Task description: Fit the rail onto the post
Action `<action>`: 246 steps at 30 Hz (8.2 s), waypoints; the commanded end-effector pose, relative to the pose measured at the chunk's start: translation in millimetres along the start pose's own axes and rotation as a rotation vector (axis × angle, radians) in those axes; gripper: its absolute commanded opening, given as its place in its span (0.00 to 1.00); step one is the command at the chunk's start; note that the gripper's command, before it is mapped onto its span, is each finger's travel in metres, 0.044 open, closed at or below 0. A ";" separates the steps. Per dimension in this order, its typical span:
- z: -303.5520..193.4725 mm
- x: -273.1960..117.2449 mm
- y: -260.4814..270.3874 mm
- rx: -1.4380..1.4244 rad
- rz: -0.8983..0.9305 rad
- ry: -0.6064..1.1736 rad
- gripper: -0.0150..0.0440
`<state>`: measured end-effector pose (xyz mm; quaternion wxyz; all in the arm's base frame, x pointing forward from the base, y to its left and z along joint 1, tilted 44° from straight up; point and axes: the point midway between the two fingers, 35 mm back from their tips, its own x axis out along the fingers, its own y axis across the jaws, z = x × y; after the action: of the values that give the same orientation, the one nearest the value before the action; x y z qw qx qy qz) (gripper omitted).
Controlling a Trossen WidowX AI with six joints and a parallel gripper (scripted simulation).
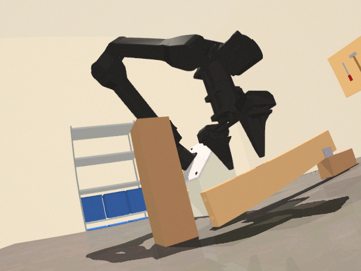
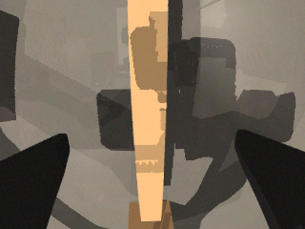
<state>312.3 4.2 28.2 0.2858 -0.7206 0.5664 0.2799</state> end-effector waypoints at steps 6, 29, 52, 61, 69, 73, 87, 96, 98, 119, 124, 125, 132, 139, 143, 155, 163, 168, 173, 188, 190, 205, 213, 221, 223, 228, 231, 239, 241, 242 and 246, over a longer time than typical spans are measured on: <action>-0.2 15.5 0.7 -0.006 0.004 0.004 1.00; -1.6 52.6 0.9 -0.014 0.001 0.010 1.00; -2.7 64.2 2.0 -0.017 0.001 0.013 0.38; -2.7 64.2 2.0 -0.017 0.001 0.013 0.25; -2.7 64.2 2.0 -0.017 0.001 0.013 0.25; -2.2 63.8 1.8 -0.017 0.001 0.013 0.25; -1.6 56.6 1.2 -0.017 0.001 0.013 0.25; -1.5 52.1 0.1 -0.017 0.001 0.013 0.25; -1.5 51.1 -0.1 -0.017 0.001 0.013 0.25; -1.2 40.5 -1.7 -0.017 0.000 0.012 0.25; -1.2 38.0 -1.8 -0.017 0.000 0.012 0.25; -1.2 37.5 -1.9 -0.017 0.000 0.012 0.25; -1.1 34.0 -2.0 -0.017 0.000 0.012 0.25; -1.0 30.5 -2.0 -0.017 0.000 0.012 0.25; -1.0 28.5 -2.1 -0.017 0.000 0.012 0.25; -0.9 22.4 -2.1 -0.017 0.000 0.011 0.25; -0.8 19.3 -2.1 -0.017 0.000 0.011 0.25; -0.8 21.7 -1.9 -0.017 0.000 0.011 0.25; -0.9 24.2 -1.7 -0.017 0.000 0.011 0.25; -0.9 22.5 -0.1 -0.017 0.000 0.011 0.25; -0.9 22.6 0.0 -0.017 0.000 0.011 0.25; -0.9 25.3 0.9 -0.017 0.001 0.011 0.25; -0.9 22.7 0.9 -0.017 0.001 0.011 0.25; -0.9 23.8 0.8 -0.017 0.001 0.011 0.25; -0.9 24.3 0.7 -0.017 0.001 0.011 0.25; -0.9 25.2 0.7 -0.017 0.001 0.011 0.25; -1.1 25.2 0.7 -0.017 0.001 0.011 0.25; -3.3 24.9 0.9 -0.017 0.001 0.011 0.25; -3.9 24.8 1.0 -0.017 0.001 0.011 0.25; -4.2 24.7 1.0 -0.017 0.001 0.011 0.25; -5.4 24.3 1.1 -0.017 0.001 0.012 0.25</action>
<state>316.7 -16.0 12.8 0.2771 -0.7236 0.5675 0.2784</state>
